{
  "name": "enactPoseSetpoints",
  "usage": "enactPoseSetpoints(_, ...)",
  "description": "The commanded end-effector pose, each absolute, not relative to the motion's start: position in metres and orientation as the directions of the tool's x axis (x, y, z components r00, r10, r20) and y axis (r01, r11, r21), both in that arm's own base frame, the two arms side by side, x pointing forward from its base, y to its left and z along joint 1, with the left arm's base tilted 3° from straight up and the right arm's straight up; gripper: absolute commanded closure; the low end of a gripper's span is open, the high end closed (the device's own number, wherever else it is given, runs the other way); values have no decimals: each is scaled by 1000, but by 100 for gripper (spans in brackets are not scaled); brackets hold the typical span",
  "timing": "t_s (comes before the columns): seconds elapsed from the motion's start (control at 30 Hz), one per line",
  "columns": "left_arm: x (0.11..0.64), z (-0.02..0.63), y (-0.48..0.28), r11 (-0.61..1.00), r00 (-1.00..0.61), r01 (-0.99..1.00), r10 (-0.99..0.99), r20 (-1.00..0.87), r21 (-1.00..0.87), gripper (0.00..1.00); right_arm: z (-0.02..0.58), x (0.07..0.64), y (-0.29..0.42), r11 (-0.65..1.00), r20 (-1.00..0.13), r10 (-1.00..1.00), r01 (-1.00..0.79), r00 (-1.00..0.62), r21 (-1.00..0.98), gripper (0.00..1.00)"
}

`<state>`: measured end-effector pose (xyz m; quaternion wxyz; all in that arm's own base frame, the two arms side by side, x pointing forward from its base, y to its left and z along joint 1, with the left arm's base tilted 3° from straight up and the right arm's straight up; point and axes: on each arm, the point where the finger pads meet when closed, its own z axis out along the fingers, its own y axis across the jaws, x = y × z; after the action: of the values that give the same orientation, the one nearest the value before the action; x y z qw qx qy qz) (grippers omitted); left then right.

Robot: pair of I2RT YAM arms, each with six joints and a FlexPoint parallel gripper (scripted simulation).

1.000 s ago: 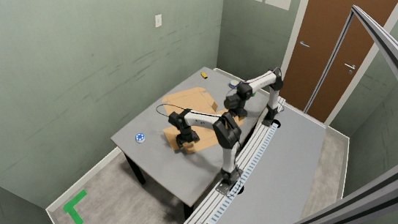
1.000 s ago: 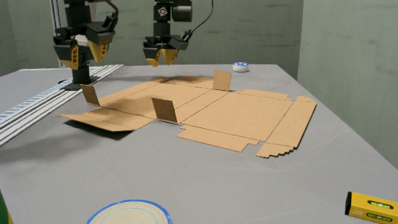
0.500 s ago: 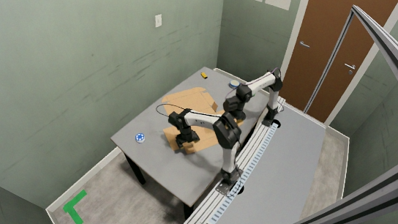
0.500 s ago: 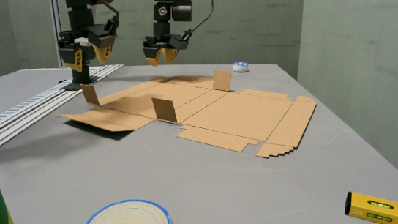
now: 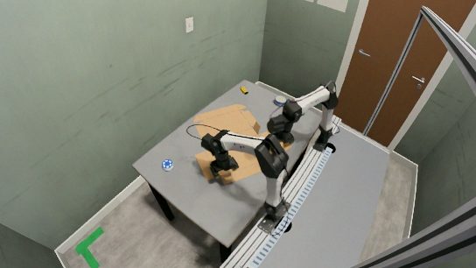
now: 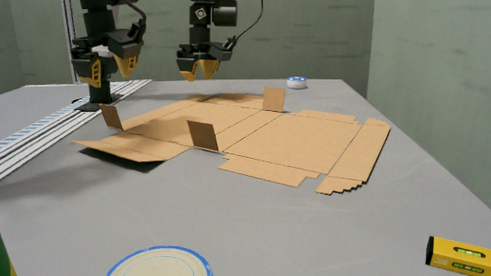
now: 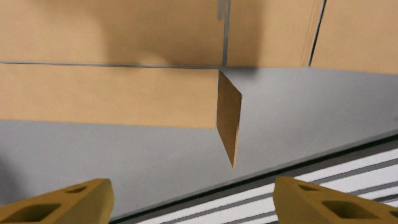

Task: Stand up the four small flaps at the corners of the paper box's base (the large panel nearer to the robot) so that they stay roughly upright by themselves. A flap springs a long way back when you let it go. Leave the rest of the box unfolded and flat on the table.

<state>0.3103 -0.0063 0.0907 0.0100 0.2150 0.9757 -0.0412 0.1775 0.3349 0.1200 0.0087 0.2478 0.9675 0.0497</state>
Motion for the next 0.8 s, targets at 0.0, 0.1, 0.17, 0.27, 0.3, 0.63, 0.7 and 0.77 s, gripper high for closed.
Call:
enactPoseSetpoints(0.0,307,80,-5,900,-903,429,429,-14,-80,23,119,179,334,866,4,489,486,-872,119,23)
enactPoseSetpoints(0.1,307,73,-8,900,-903,430,430,-13,-80,23,101,179,335,869,3,489,487,-872,89,23)
enactPoseSetpoints(0.17,307,67,-9,901,-904,426,427,-12,-80,23,94,179,336,869,3,489,487,-872,89,23)
enactPoseSetpoints(0.27,308,73,-10,902,-905,426,424,-39,-67,23,90,180,337,869,3,489,487,-872,89,23)
enactPoseSetpoints(0.3,307,65,-10,902,-905,425,424,-23,-75,23,87,180,337,869,3,489,487,-872,88,23)
enactPoseSetpoints(0.63,307,43,-12,903,-906,423,422,-30,-71,23,57,183,343,869,3,488,487,-873,88,23)
enactPoseSetpoints(0.7,311,44,-12,904,-906,423,422,-37,-68,23,59,184,346,868,4,488,486,-873,99,23)
enactPoseSetpoints(0.77,310,43,-12,904,-906,423,421,-33,-70,23,59,185,347,868,4,488,486,-873,101,23)
